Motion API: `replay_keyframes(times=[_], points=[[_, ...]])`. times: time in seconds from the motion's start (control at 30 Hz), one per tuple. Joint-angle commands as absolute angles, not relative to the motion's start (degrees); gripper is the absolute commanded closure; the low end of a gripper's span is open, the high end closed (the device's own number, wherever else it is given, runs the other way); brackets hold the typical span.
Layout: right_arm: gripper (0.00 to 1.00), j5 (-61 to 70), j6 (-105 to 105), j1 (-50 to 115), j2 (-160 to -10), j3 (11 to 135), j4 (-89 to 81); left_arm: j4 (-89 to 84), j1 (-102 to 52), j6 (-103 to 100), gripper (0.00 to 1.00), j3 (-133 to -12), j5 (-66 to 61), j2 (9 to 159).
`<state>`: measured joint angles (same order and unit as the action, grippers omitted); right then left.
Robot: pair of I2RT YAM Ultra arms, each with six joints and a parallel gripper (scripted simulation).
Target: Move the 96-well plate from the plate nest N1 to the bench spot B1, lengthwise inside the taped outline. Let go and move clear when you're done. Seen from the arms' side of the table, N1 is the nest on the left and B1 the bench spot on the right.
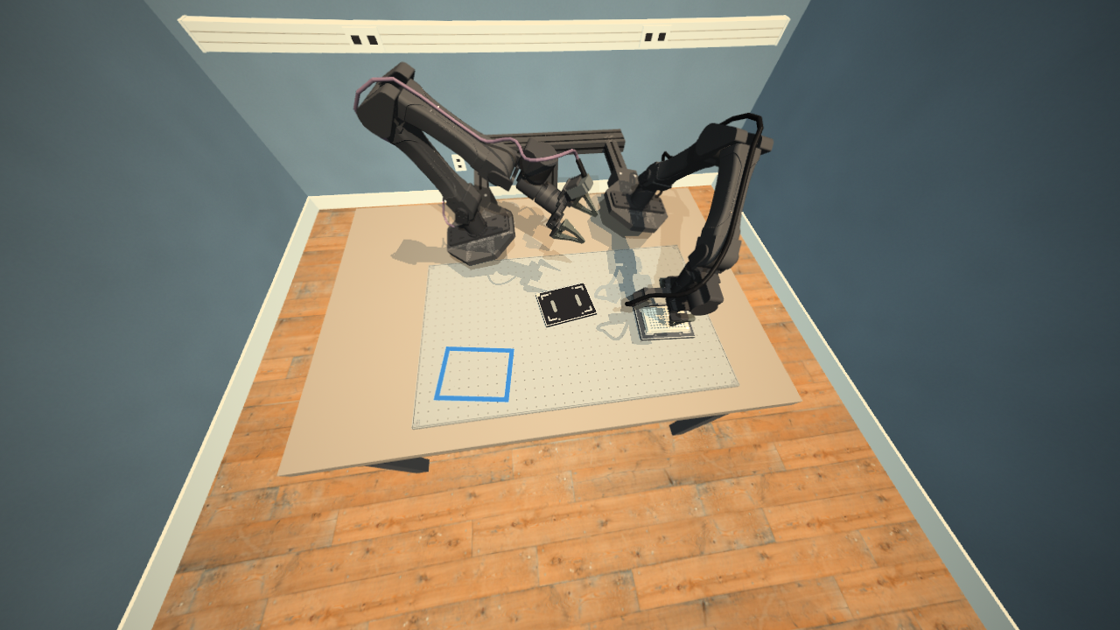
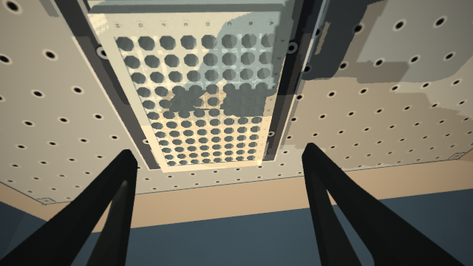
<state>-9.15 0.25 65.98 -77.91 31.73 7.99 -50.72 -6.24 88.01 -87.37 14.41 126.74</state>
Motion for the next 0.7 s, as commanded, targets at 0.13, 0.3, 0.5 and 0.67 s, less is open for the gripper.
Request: replay_keyframes(times=[0.13,0.3,0.5,0.67], points=[[0.0,-9.6,-0.1,66.2,-77.1,31.7,7.8,-48.4,-6.4,88.0,0.0,-88.6,13.9,127.5],[0.0,-9.6,-0.1,66.2,-77.1,31.7,7.8,-47.1,-5.8,88.7,0.0,-88.1,13.9,128.4],[0.0,-9.6,-0.1,66.2,-77.1,31.7,7.8,-46.0,-6.0,88.9,0.0,-87.7,13.9,128.5],[0.0,-9.6,-0.1,66.2,-77.1,31.7,7.8,-44.7,-5.5,89.2,0.0,-86.5,13.8,129.8]])
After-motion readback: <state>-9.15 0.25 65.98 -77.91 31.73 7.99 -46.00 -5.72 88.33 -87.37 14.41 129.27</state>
